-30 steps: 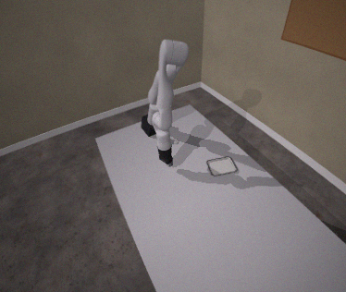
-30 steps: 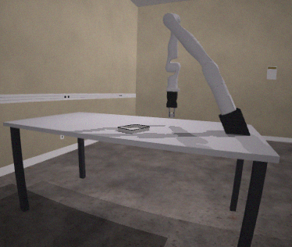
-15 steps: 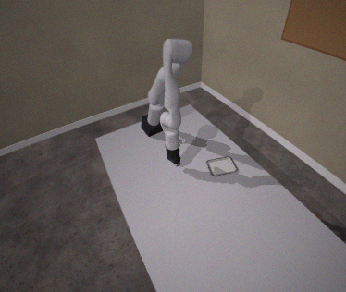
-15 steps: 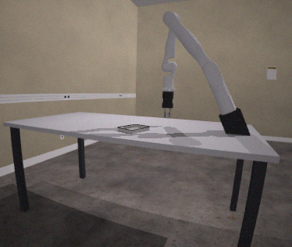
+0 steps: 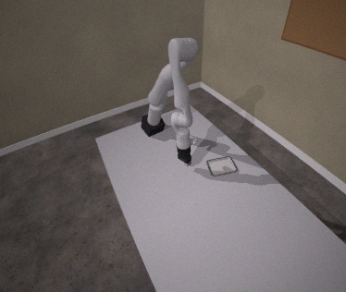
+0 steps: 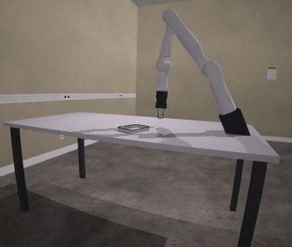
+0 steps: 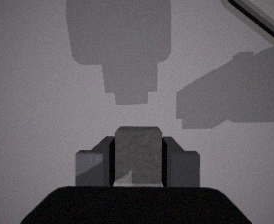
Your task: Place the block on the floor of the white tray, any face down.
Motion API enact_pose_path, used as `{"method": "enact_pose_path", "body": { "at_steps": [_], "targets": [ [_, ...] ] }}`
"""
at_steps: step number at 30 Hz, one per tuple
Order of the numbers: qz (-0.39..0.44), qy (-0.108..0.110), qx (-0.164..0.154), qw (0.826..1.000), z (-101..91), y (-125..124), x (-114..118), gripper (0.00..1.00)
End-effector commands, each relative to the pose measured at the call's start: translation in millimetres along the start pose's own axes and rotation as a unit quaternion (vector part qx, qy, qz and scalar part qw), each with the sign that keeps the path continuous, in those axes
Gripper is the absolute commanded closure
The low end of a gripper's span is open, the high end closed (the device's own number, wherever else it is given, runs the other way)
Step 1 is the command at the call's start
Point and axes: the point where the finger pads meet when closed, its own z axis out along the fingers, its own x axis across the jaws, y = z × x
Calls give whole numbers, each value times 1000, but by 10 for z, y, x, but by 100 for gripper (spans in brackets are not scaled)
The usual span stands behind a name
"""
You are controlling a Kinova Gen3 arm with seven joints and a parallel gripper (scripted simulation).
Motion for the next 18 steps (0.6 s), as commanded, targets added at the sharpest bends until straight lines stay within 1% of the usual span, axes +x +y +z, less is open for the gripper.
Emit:
{"method": "enact_pose_path", "body": {
  "at_steps": [1,10,12,18],
  "targets": [
    [1,-22,-9,1000,5,-164,190,100],
    [1,-22,-9,1000,40,-692,750,100],
    [1,-22,-9,1000,40,-692,750,100],
    [1,-22,-10,1000,53,-1082,1158,100]
  ]
}}
